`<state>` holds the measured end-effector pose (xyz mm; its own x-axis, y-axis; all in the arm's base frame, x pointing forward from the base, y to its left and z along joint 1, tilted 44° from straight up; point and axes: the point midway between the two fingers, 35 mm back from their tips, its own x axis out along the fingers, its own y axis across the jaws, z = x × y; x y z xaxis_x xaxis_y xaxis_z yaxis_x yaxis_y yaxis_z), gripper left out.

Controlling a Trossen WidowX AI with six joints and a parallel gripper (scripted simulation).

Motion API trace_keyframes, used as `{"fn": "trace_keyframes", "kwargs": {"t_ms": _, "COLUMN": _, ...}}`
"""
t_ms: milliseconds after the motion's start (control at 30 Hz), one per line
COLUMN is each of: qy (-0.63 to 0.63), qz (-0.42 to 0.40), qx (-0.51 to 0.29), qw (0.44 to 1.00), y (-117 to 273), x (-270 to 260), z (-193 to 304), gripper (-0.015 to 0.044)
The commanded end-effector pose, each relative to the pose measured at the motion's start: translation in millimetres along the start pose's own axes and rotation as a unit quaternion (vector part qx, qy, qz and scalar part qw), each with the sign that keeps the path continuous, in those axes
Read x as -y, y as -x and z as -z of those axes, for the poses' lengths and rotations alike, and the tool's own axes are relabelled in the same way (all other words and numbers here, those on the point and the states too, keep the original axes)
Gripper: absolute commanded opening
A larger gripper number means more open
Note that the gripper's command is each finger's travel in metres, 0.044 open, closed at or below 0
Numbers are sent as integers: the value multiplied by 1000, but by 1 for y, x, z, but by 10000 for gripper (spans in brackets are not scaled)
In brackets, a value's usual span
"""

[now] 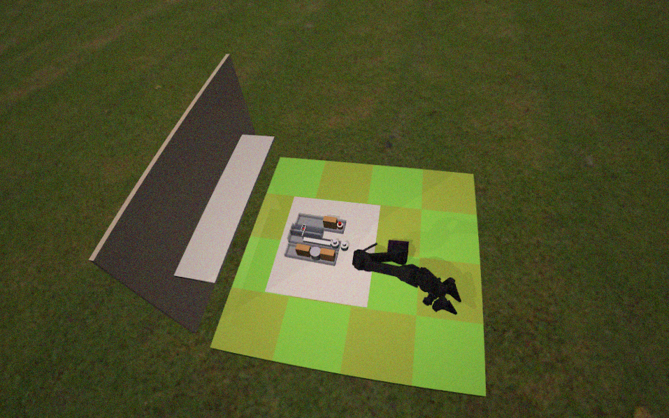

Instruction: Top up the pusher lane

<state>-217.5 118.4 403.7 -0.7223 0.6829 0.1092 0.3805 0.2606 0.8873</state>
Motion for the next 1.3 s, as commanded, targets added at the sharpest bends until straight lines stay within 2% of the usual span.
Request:
{"fn": "trace_keyframes", "kwargs": {"t_ms": 0, "qy": 2, "qz": 0, "qx": 1, "qw": 1000, "y": 0, "x": 0, "z": -1, "gripper": 426}}
{"fn": "trace_keyframes", "kwargs": {"t_ms": 133, "qy": 50, "qz": -3, "qx": 36, "qw": 998, "y": -9, "x": -4, "z": -17, "gripper": 440}}
{"fn": "trace_keyframes", "kwargs": {"t_ms": 333, "qy": 181, "qz": 10, "qx": 140, "qw": 973, "y": -28, "x": -18, "z": -71, "gripper": 440}}
{"fn": "trace_keyframes", "kwargs": {"t_ms": 700, "qy": 352, "qz": 96, "qx": 314, "qw": 877, "y": -23, "x": -45, "z": -181, "gripper": 440}}
{"fn": "trace_keyframes", "kwargs": {"t_ms": 967, "qy": 427, "qz": 217, "qx": 430, "qw": 765, "y": 24, "x": -69, "z": -274, "gripper": 440}}
{"fn": "trace_keyframes", "kwargs": {"t_ms": 1267, "qy": 432, "qz": 373, "qx": 510, "qw": 644, "y": 120, "x": -86, "z": -356, "gripper": 440}}
